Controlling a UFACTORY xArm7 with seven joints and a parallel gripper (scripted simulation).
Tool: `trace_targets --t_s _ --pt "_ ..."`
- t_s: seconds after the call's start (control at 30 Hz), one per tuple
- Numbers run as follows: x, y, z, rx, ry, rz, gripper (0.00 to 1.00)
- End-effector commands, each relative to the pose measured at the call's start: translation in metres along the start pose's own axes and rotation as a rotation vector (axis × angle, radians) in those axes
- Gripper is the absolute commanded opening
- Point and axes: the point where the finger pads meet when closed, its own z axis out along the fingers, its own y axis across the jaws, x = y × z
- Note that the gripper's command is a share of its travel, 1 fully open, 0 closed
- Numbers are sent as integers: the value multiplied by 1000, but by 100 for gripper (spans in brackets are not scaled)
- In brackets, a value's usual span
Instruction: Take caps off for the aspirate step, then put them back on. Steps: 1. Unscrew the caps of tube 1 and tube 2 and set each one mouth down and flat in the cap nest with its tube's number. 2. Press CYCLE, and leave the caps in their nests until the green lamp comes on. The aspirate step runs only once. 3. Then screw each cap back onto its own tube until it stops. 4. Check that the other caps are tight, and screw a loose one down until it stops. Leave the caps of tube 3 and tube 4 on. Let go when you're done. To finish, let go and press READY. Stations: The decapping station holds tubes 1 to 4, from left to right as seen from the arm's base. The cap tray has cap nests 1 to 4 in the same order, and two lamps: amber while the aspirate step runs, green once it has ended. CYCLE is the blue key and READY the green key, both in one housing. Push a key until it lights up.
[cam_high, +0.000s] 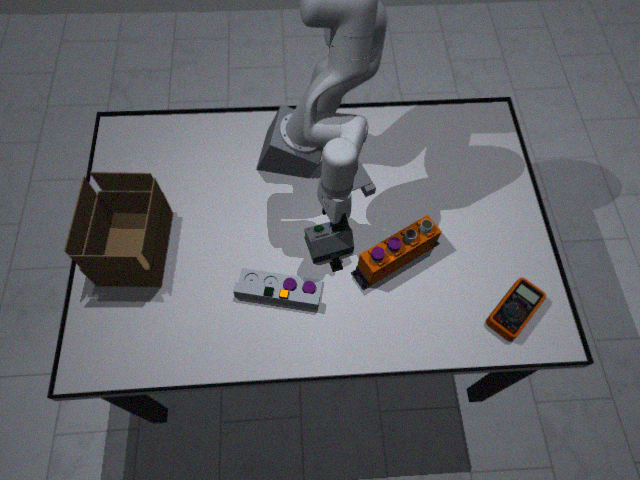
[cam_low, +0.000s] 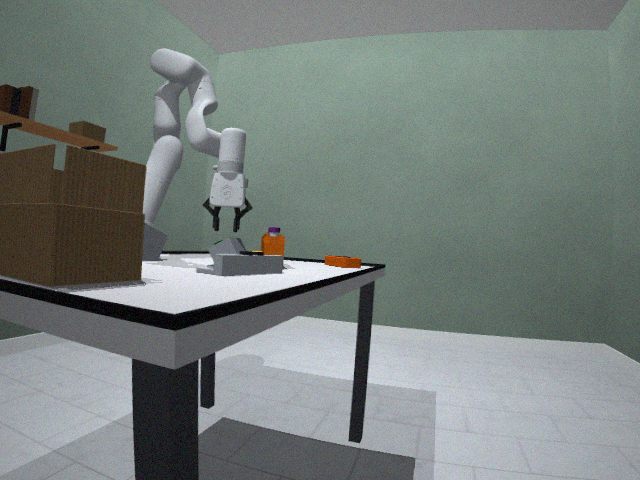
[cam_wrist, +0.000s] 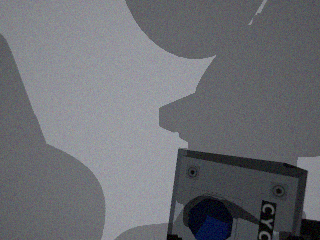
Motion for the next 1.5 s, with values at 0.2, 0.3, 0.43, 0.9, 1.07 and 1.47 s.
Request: trace_targets --t_s 0.2,0.3,0.43,0.9,1.07,1.47 --pt "-43 37 4 -7 9 -535 100" --pt "-53 44 5 -7 7 -657 100" --pt "-62 52 6 -9 12 -799 100" --pt "-114 94 10 -11 11 -975 100" --pt "-127 105 11 -11 10 -975 100" --pt "-166 136 14 -11 10 -975 100"
